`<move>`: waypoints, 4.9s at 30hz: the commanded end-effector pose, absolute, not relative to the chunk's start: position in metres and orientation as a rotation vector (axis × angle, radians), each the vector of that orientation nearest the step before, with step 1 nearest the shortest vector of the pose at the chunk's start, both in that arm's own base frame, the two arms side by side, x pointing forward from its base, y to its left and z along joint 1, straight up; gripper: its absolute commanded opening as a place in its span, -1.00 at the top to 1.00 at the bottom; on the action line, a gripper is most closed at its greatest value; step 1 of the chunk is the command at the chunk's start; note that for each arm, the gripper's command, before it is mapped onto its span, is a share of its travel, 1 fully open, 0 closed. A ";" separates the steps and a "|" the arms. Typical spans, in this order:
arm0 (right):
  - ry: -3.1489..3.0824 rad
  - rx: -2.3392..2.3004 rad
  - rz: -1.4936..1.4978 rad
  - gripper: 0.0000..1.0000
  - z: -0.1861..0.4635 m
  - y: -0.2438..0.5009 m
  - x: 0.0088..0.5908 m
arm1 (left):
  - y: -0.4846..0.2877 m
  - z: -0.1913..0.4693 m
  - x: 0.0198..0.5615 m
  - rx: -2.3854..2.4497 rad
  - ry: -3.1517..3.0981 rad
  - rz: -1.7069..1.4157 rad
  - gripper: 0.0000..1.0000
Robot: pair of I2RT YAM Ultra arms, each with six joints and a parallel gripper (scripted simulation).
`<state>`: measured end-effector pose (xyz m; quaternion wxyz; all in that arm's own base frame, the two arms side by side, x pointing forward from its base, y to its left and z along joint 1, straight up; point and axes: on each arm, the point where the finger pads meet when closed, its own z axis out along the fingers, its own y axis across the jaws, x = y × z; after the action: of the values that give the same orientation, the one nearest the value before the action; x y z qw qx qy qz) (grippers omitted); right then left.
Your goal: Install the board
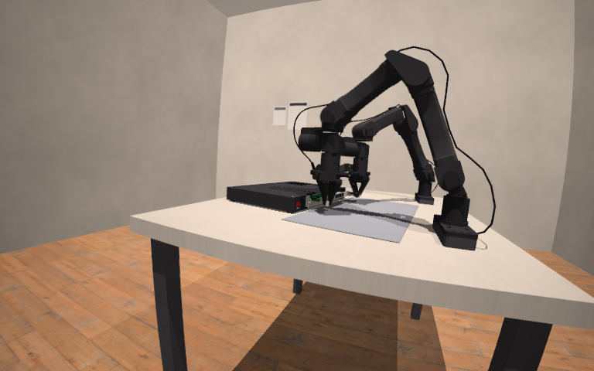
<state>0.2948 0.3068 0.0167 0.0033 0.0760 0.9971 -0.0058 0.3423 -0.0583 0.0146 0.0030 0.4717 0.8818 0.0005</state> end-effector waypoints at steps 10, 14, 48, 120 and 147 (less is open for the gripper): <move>3.108 0.269 0.011 0.62 0.024 0.305 0.302 | -0.058 0.020 0.346 1.461 2.739 0.019 0.93; 3.098 0.270 0.029 0.67 0.028 0.309 0.302 | -0.057 0.019 0.349 1.486 2.724 0.021 0.93; 3.098 -0.187 0.003 0.93 0.025 0.295 0.301 | -0.051 0.019 0.362 2.107 2.311 0.017 0.93; 2.704 -1.497 -0.038 0.93 0.024 0.271 0.319 | -0.052 0.020 0.370 2.316 2.090 0.032 0.93; 2.417 -1.951 -0.049 0.93 0.026 0.264 0.328 | -0.052 0.020 0.370 2.316 2.090 0.032 0.93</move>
<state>0.3194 0.2643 0.0167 0.0090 -0.6014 0.7988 -0.0141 0.3671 -0.0511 0.0145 0.0068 0.7412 0.6712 0.0107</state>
